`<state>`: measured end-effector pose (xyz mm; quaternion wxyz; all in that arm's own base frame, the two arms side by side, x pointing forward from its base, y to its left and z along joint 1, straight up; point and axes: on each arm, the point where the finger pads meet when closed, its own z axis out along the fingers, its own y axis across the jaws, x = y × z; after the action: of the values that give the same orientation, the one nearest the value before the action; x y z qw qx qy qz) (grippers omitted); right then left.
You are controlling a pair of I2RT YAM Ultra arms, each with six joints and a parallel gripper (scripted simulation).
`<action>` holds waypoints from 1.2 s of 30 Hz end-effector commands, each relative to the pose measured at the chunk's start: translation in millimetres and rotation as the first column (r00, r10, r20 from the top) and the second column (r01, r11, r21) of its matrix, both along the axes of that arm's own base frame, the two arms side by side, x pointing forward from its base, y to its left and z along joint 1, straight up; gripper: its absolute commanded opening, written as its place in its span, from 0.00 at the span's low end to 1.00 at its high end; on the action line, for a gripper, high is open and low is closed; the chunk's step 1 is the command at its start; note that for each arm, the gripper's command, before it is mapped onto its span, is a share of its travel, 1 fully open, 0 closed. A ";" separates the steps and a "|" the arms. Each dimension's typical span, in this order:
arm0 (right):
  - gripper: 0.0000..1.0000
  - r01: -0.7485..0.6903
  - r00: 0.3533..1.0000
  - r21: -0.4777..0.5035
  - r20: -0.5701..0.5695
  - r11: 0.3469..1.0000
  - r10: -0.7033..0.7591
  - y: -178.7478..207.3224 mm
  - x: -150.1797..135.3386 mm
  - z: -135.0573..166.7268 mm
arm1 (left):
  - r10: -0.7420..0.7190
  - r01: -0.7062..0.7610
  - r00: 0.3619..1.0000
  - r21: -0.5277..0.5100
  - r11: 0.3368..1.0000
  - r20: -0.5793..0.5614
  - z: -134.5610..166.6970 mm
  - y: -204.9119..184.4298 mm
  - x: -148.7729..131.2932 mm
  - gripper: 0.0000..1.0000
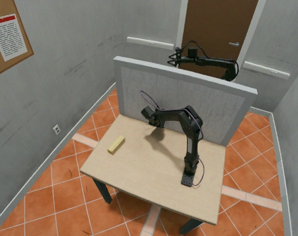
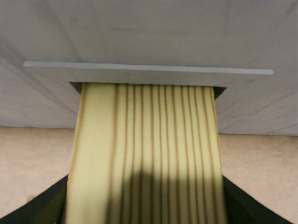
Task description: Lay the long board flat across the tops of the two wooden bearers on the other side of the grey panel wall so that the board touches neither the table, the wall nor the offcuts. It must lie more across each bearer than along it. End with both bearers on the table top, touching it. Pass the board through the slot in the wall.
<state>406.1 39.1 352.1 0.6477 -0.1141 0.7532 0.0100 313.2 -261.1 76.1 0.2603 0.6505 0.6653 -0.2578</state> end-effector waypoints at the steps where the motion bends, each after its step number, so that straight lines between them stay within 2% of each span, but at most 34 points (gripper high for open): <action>1: 0.76 -0.224 0.973 -0.151 -0.095 0.963 0.211 43.0 10.2 -21.4 | -0.021 0.026 0.997 -0.077 0.997 0.070 33.2 -19.0 12.2 0.00; 6: 0.76 -0.454 0.881 -0.219 -0.255 0.864 0.399 85.1 14.1 -81.8 | -0.021 0.026 0.997 -0.077 0.997 0.070 33.2 -19.0 12.2 0.00; 8: 0.76 -0.454 0.881 -0.219 -0.255 0.864 0.399 85.1 14.1 -81.8 | -0.021 0.026 0.997 -0.077 0.997 0.070 33.2 -19.0 12.2 0.00; 10: 0.76 -0.545 0.826 -0.228 -0.311 0.807 0.470 101.8 11.9 -104.5 | -0.021 0.026 0.997 -0.077 0.997 0.070 33.2 -19.0 12.2 0.00; 15: 0.76 -0.753 0.645 -0.208 -0.425 0.624 0.635 142.6 -2.9 -159.9 | -0.021 0.026 0.997 -0.077 0.997 0.070 33.2 -19.0 12.2 0.00; 21: 0.76 -0.931 0.356 -0.115 -0.494 0.346 0.793 188.2 -37.5 -221.1 | -0.021 0.026 0.997 -0.077 0.997 0.070 33.2 -19.0 12.2 0.00; 22: 0.76 -0.903 0.428 -0.175 -0.459 0.393 0.779 183.4 -21.8 -199.7 | -0.021 0.026 0.997 -0.077 0.997 0.070 33.2 -19.0 12.2 0.00; 23: 0.76 -0.921 0.375 -0.111 -0.506 0.372 0.777 187.8 -32.4 -224.5 | -0.021 0.026 0.997 -0.077 0.997 0.070 33.2 -19.0 12.2 0.00; 25: 0.76 -0.921 0.375 -0.111 -0.506 0.372 0.777 187.8 -32.4 -224.5 | -0.021 0.026 0.997 -0.077 0.997 0.070 33.2 -19.0 12.2 0.00; 26: 0.76 -0.930 0.357 -0.109 -0.502 0.352 0.788 189.6 -34.9 -225.6 | -0.021 0.026 0.997 -0.077 0.997 0.070 33.2 -19.0 12.2 0.00; 27: 0.76 -0.958 0.267 -0.053 -0.523 0.281 0.810 199.7 -50.5 -247.3 | -0.021 0.026 0.997 -0.077 0.997 0.070 33.2 -19.0 12.2 0.00; 29: 0.76 -0.969 0.242 -0.083 -0.486 0.231 0.840 206.7 -49.4 -240.0 | -0.021 0.026 0.997 -0.077 0.997 0.070 33.2 -19.0 12.2 0.00; 30: 0.76 -0.975 0.219 -0.068 -0.490 0.214 0.844 210.5 -53.9 -244.2 | -0.021 0.026 0.997 -0.077 0.997 0.070 33.2 -19.0 12.2 0.00; 36: 0.76 -0.985 0.160 -0.021 -0.502 0.173 0.850 217.4 -64.0 -259.2 | -0.021 0.026 0.997 -0.077 0.997 0.070 33.2 -19.0 12.2 0.00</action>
<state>346.4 245.2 75.6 0.2986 -0.6441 0.6469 0.2784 313.2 -261.1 76.1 0.2603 0.6505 0.6653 -0.2579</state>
